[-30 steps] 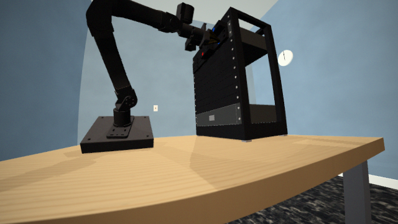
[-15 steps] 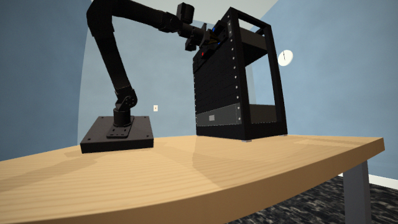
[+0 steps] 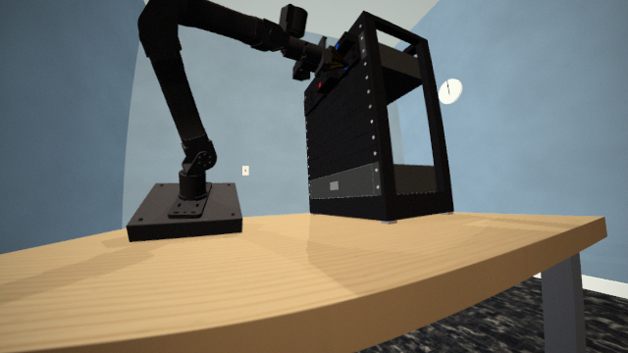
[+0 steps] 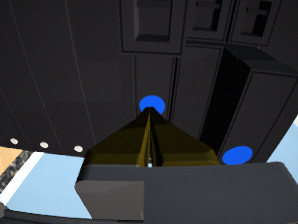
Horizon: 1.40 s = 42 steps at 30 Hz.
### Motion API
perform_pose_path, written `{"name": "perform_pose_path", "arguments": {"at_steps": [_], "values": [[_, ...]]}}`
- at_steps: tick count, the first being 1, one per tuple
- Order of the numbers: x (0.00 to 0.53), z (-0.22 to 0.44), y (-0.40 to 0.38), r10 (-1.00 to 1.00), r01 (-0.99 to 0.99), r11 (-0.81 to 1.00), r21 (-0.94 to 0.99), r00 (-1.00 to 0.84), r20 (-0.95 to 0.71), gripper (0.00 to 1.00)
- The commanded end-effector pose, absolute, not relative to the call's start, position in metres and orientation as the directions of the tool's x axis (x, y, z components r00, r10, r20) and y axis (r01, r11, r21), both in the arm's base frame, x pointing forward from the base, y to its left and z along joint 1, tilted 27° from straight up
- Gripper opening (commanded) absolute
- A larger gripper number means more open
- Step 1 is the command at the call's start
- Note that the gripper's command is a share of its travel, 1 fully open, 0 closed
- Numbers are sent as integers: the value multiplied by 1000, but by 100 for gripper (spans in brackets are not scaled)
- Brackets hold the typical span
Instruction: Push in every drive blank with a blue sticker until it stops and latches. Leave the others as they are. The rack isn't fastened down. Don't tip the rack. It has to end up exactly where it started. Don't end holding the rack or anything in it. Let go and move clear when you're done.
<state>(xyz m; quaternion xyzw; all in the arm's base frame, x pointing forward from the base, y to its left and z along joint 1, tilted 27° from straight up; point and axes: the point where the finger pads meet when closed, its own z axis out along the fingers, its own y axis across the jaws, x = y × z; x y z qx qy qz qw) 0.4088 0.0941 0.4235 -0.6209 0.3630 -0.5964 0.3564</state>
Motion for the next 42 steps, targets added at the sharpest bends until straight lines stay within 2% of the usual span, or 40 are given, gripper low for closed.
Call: {"name": "perform_pose_path", "arguments": {"at_steps": [1, 18, 20, 21, 24, 34, 42], "values": [[414, 449, 109, -894, 65, -442, -895, 43, 445, 0], [412, 449, 111, -894, 68, -442, -895, 48, 445, 0], [394, 463, 106, -900, 97, -429, -898, 33, 434, 0], [393, 443, 107, -893, 62, -444, -894, 50, 447, 0], [372, 436, 104, -889, 36, -454, -890, 51, 455, 0], [309, 434, 100, -888, 37, -456, -889, 50, 457, 0], [305, 448, 106, -888, 42, -456, -889, 47, 457, 0]]}}
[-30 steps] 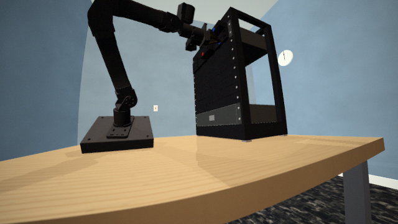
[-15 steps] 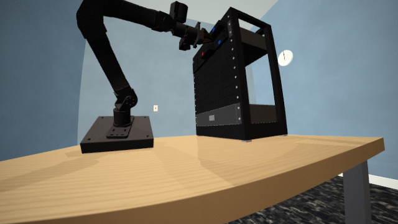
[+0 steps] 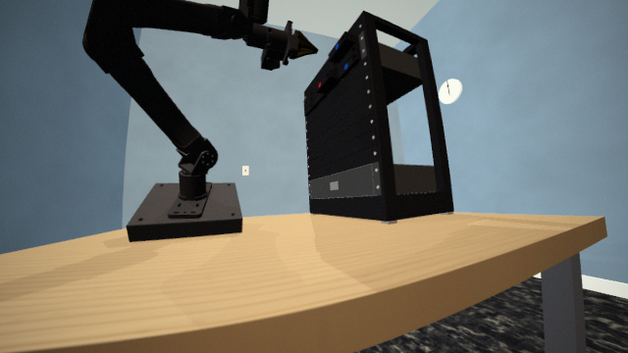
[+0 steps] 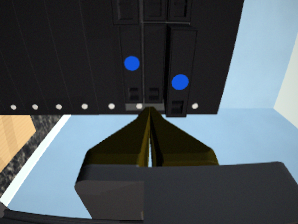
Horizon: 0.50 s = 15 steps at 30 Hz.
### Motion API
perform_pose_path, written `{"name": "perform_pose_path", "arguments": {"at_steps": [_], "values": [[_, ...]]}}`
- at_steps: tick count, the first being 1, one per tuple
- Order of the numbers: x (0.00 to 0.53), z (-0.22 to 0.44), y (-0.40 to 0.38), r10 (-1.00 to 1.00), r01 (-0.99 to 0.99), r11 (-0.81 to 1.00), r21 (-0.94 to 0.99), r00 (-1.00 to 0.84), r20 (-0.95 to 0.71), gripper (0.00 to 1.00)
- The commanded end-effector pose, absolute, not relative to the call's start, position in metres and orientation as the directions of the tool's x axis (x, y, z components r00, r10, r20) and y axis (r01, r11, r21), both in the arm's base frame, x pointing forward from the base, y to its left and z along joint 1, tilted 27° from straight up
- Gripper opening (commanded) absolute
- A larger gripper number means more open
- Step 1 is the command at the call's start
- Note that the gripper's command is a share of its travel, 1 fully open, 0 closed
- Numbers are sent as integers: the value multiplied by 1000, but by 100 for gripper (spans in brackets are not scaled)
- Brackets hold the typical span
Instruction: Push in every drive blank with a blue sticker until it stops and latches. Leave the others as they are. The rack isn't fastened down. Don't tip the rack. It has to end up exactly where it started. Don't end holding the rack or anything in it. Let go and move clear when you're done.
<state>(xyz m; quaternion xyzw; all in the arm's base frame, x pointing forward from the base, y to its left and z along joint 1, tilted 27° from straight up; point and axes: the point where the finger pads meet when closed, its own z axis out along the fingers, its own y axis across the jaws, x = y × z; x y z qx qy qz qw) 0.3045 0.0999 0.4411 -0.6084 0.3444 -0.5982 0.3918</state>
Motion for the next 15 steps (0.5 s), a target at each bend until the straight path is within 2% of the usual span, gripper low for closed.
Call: {"name": "perform_pose_path", "arguments": {"at_steps": [1, 11, 15], "values": [[304, 453, 108, -888, 42, -456, -889, 47, 458, 0], [301, 474, 116, -889, 41, -455, -890, 45, 457, 0], [327, 480, 114, -896, 57, -440, -896, 31, 442, 0]]}}
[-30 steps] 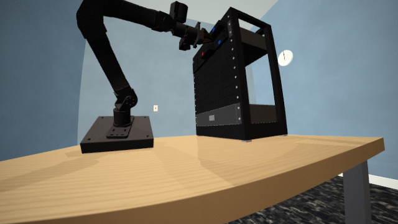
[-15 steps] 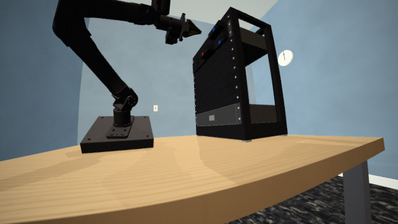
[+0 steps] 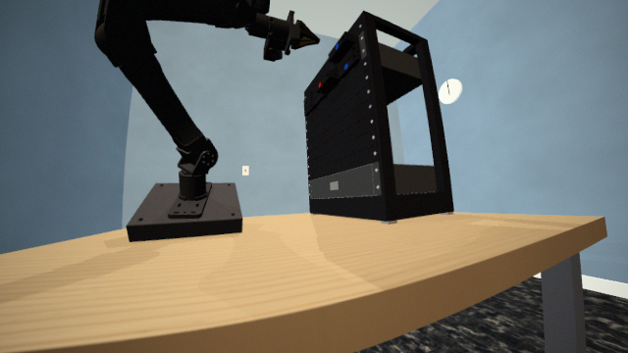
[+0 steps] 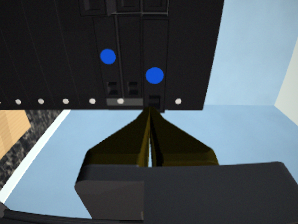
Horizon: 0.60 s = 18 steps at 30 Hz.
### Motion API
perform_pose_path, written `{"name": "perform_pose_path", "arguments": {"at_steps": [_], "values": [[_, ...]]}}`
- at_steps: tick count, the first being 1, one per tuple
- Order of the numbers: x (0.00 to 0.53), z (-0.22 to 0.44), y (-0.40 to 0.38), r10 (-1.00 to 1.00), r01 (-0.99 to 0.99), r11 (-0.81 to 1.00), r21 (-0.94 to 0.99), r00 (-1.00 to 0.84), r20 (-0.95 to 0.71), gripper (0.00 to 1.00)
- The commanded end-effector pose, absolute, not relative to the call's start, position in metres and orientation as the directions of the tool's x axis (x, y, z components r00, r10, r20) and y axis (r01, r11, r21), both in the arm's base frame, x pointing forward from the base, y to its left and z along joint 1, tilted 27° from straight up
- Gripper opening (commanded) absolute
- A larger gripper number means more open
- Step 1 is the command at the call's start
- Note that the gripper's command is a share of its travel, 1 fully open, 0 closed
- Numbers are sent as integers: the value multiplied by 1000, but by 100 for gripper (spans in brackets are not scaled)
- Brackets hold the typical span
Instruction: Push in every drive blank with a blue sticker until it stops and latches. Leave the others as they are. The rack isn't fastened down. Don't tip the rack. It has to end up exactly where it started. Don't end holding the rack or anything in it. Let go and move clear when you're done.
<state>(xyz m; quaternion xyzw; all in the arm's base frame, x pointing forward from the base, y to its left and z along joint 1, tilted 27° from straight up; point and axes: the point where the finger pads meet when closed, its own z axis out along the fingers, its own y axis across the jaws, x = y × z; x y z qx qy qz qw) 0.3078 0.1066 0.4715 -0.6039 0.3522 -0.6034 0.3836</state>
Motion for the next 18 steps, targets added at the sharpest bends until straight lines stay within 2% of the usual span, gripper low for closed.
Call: {"name": "perform_pose_path", "arguments": {"at_steps": [1, 4, 8, 10, 18], "values": [[337, 480, 114, -896, 57, -440, -896, 31, 443, 0], [360, 480, 115, -896, 58, -441, -896, 30, 443, 0], [365, 480, 115, -896, 58, -441, -895, 30, 443, 0], [352, 493, 113, -903, 92, -424, -901, 29, 428, 0], [358, 487, 117, -899, 79, -432, -898, 37, 436, 0]]}}
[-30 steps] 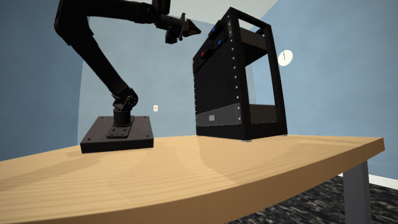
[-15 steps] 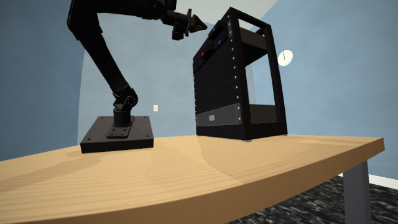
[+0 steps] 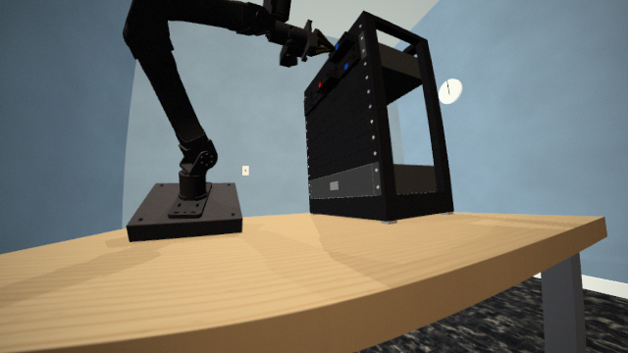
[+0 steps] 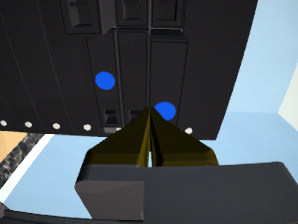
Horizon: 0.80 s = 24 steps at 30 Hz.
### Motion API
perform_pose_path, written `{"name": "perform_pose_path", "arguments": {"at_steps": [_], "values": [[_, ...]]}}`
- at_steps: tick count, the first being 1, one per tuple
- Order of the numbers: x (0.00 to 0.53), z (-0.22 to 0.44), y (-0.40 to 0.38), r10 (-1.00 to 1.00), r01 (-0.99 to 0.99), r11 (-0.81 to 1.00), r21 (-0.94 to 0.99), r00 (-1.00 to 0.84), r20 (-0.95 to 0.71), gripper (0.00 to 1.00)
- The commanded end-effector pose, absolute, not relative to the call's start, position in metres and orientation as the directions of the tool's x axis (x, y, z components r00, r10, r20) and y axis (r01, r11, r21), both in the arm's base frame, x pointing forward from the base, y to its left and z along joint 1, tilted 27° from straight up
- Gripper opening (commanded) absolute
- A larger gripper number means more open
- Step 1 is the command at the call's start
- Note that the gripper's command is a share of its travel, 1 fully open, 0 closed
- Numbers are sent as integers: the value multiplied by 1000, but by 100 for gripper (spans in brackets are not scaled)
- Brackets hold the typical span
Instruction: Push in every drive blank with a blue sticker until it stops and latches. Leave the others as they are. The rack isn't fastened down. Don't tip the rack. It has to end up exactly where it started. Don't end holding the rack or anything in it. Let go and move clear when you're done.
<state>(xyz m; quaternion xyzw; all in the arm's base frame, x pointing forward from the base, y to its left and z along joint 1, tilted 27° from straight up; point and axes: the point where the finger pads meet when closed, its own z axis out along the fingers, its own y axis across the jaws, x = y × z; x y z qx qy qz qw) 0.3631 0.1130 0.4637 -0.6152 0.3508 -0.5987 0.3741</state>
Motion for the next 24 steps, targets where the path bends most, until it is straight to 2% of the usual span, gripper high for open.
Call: {"name": "perform_pose_path", "arguments": {"at_steps": [1, 24], "values": [[358, 487, 117, -899, 79, -432, -898, 37, 436, 0], [356, 496, 122, -898, 74, -434, -898, 40, 438, 0]]}}
